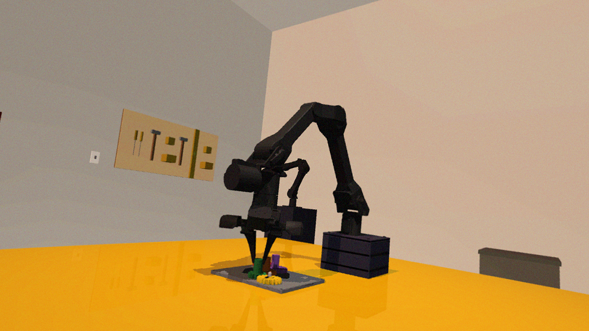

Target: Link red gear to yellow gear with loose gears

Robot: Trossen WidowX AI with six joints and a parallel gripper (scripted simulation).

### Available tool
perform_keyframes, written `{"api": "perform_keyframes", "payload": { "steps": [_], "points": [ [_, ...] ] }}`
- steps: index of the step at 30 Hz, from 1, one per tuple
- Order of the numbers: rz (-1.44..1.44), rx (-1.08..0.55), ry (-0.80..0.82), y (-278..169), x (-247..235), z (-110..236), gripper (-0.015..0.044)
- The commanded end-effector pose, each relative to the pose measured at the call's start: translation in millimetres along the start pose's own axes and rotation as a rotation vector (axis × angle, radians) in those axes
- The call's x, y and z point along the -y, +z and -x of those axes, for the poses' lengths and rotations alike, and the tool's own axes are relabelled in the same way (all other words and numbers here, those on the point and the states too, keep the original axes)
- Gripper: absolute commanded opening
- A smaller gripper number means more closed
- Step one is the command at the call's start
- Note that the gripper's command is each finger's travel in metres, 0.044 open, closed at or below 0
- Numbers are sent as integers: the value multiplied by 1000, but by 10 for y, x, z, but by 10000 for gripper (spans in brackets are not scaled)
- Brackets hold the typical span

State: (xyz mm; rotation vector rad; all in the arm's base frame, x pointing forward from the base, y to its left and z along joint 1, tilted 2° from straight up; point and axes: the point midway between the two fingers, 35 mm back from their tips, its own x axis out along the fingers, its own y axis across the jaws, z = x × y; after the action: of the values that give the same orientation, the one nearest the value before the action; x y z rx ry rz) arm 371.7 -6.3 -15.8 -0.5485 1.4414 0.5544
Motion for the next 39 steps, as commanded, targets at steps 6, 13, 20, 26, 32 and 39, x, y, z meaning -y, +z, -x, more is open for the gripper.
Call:
{"api": "perform_keyframes", "payload": {
  "steps": [6, 13, 20, 26, 32, 39],
  "points": [
    [25, 0, 0, -12, -1, -6, 0],
    [-129, 1, 0, -1, 10, -6, 0],
    [-326, 1, 0, 7, -2, -6, 0],
    [-448, 1, 0, -10, -5, -6, 0],
    [-386, 1, 0, -9, 8, -6, 0],
    [-258, 1, 0, 2, 9, 0, 52]
  ]
}}
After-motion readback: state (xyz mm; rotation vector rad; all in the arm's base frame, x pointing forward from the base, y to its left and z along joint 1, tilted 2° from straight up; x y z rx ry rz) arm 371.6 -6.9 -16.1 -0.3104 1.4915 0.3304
